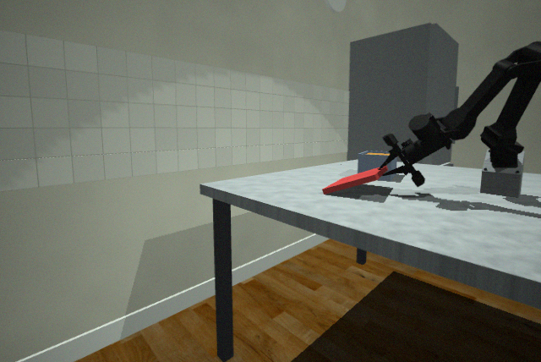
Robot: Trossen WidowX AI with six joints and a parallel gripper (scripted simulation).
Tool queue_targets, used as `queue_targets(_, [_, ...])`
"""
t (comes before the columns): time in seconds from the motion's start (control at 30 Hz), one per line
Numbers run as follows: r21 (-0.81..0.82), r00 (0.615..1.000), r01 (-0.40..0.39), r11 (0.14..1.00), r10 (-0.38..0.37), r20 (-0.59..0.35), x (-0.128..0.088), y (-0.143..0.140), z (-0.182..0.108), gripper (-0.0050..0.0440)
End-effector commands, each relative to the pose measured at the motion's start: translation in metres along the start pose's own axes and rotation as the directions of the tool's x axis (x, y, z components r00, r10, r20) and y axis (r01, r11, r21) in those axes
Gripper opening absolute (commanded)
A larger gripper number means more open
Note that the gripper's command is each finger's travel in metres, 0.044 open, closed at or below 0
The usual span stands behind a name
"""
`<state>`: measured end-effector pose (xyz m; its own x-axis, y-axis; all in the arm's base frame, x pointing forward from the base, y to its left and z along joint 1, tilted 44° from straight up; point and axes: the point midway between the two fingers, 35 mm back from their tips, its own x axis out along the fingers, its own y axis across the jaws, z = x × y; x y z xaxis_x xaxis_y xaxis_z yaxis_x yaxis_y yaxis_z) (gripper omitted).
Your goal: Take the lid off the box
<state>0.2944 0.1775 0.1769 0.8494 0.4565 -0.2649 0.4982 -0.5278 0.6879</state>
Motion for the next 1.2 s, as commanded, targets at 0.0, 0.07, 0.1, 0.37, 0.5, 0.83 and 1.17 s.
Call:
queue_targets(0.0, [0.0,1.0,0.001,1.0,-0.001,0.0,0.001,-0.002,0.0,0.0087])
queue_targets(0.07, [0.0,1.0,0.001,1.0,-0.001,0.0,0.001,-0.003,0.0,0.0088])
queue_targets(0.1, [0.0,1.0,0.001,1.0,-0.001,0.0,0.001,-0.003,0.0,0.0088])
queue_targets(0.37, [0.0,1.0,0.001,1.0,-0.001,0.0,0.002,-0.006,0.0,0.0092])
queue_targets(0.5, [0.0,1.0,0.001,1.0,-0.001,0.0,0.002,-0.007,0.0,0.0094])
queue_targets(0.83, [0.0,1.0,0.001,1.0,-0.001,0.0,0.004,-0.012,0.0,0.0099])
queue_targets(1.17, [0.0,1.0,0.001,1.0,-0.001,0.0,0.005,-0.016,0.0,0.0105])
